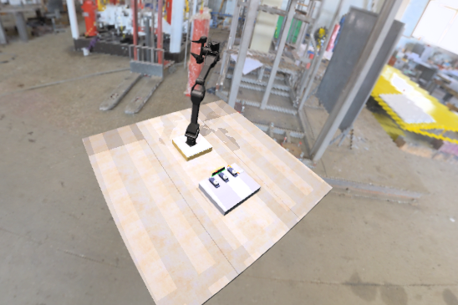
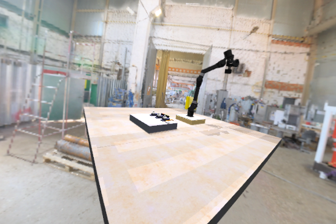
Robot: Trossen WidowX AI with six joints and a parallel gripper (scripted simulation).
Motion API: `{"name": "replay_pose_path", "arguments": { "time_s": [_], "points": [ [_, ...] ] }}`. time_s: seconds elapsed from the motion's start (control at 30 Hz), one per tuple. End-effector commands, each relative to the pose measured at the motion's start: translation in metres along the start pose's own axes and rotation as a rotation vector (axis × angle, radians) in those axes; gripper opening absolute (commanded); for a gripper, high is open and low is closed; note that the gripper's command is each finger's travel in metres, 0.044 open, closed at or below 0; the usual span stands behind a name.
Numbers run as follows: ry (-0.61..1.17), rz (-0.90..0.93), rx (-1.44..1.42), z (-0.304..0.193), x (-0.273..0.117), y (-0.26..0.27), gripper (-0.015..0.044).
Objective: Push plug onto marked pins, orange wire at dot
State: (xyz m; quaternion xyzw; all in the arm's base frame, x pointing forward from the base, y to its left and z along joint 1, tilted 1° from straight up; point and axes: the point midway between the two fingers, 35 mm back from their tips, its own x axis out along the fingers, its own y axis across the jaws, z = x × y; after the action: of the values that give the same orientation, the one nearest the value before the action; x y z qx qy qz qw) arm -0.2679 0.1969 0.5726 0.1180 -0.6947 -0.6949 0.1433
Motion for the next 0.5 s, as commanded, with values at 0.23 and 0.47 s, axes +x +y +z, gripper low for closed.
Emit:
{"name": "replay_pose_path", "arguments": {
  "time_s": [0.23,0.47],
  "points": [
    [-0.071,0.010,-0.051,0.010,-0.011,0.000,0.0190],
    [-0.168,0.018,-0.086,0.021,-0.027,-0.001,0.0115]
  ]
}}
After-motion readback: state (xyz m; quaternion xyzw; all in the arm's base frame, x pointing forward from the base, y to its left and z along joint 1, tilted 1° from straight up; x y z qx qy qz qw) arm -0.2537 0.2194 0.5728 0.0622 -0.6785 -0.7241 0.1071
